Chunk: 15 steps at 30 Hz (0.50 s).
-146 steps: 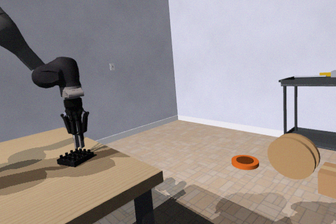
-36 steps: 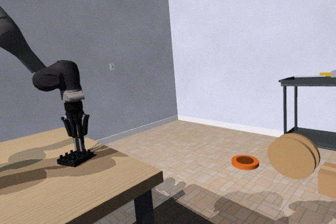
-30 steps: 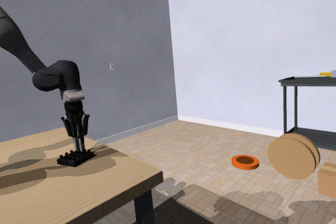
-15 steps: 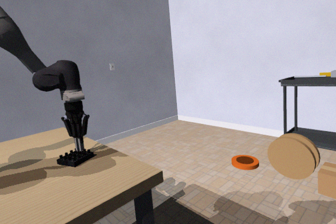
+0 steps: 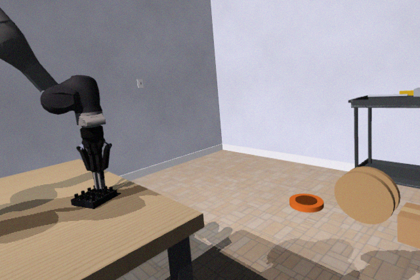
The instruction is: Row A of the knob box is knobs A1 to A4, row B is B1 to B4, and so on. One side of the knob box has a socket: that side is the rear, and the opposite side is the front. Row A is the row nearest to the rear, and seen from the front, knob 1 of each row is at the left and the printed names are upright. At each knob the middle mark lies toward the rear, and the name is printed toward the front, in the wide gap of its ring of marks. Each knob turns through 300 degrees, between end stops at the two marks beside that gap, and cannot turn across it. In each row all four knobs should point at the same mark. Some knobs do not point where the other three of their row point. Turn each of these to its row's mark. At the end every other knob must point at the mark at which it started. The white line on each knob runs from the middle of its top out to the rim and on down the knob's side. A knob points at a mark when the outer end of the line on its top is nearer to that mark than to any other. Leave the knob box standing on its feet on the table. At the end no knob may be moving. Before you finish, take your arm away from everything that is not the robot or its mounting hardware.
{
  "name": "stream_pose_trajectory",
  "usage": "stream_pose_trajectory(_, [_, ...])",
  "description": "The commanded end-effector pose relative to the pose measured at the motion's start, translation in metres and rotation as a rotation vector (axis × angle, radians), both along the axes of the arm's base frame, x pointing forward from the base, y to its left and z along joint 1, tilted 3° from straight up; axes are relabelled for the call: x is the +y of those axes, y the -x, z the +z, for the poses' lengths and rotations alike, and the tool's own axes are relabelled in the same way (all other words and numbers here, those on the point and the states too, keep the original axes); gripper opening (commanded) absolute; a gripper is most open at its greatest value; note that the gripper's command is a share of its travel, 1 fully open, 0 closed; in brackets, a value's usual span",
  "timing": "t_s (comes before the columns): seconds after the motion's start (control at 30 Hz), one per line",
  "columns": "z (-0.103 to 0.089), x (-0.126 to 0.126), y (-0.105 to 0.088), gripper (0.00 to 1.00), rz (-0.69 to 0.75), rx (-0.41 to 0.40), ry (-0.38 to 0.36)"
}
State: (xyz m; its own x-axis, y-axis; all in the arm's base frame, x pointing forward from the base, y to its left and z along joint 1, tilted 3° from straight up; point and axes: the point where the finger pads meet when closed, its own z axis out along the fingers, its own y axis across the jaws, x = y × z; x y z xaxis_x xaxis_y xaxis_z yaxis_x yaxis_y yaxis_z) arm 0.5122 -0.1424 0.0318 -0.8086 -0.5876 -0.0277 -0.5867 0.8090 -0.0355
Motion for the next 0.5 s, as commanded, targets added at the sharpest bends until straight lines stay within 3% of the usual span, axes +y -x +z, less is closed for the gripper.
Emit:
stream_pose_trajectory(0.0, [0.0001,-0.0004,-0.0014,0.05,-0.001,-0.003,-0.001])
stream_pose_trajectory(0.47, [0.0001,-0.0004,-0.0014,0.05,0.013,-0.003,-0.001])
